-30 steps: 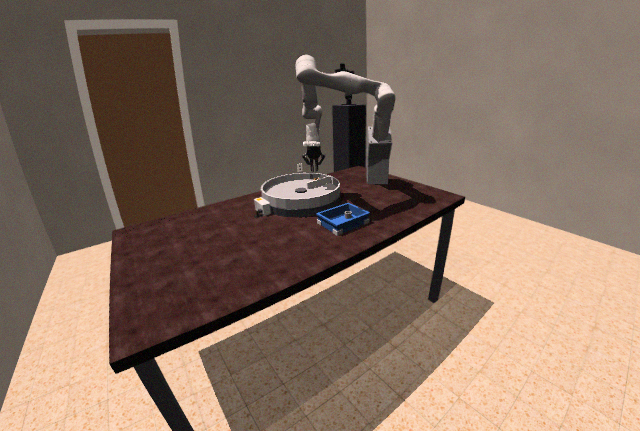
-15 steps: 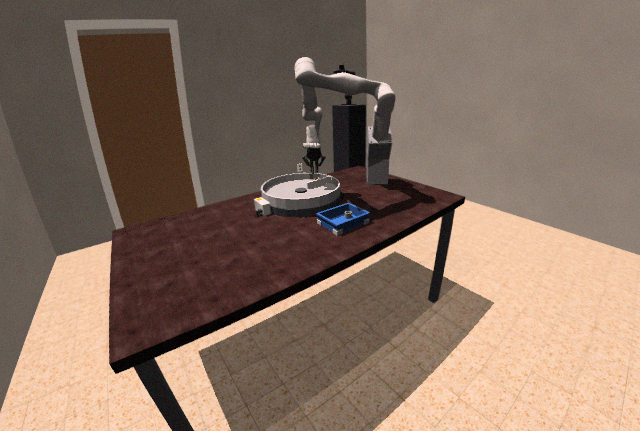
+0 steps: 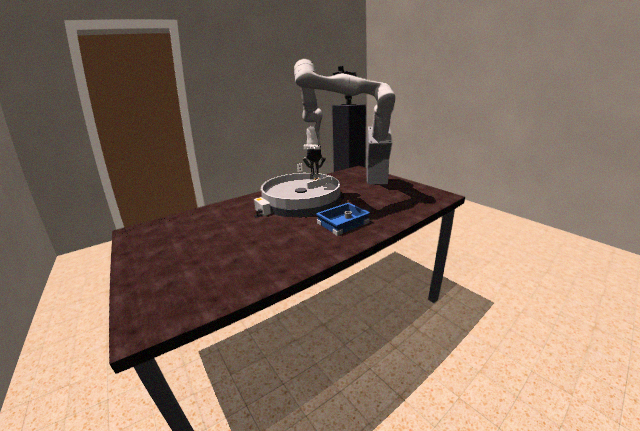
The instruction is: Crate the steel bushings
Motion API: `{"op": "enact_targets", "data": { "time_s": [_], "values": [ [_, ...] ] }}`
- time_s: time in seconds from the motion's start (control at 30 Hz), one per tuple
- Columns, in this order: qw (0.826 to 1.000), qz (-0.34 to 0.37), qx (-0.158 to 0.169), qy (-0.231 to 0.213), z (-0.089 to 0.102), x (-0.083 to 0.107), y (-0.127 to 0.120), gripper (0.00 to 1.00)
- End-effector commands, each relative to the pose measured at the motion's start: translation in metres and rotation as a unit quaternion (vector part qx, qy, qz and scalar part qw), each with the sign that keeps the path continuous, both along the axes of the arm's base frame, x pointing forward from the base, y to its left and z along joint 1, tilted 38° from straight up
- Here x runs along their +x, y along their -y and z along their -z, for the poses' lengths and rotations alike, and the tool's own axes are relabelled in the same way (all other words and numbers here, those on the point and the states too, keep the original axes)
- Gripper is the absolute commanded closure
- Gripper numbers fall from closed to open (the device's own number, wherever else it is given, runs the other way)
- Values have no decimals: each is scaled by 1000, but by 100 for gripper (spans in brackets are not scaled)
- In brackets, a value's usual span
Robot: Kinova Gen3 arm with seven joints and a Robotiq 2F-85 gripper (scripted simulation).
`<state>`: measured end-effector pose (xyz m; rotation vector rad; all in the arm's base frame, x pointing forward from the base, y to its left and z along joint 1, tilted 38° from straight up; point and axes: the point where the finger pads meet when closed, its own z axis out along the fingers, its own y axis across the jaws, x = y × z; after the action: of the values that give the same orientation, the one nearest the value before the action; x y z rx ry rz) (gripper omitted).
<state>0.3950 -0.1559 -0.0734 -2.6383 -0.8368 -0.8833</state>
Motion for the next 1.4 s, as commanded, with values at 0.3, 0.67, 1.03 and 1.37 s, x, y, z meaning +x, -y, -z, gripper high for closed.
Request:
{"op": "enact_targets", "data": {
  "time_s": [0.3, 0.67, 1.03, 1.37],
  "values": [
    [1000, -4, -1, 1, 9, 5, -4, 86],
    [1000, -3, 2, 2, 18, 11, -11, 86],
    [1000, -3, 2, 2, 19, 11, -10, 86],
    [1000, -8, -3, 3, 23, 14, -10, 86]
  ]
}}
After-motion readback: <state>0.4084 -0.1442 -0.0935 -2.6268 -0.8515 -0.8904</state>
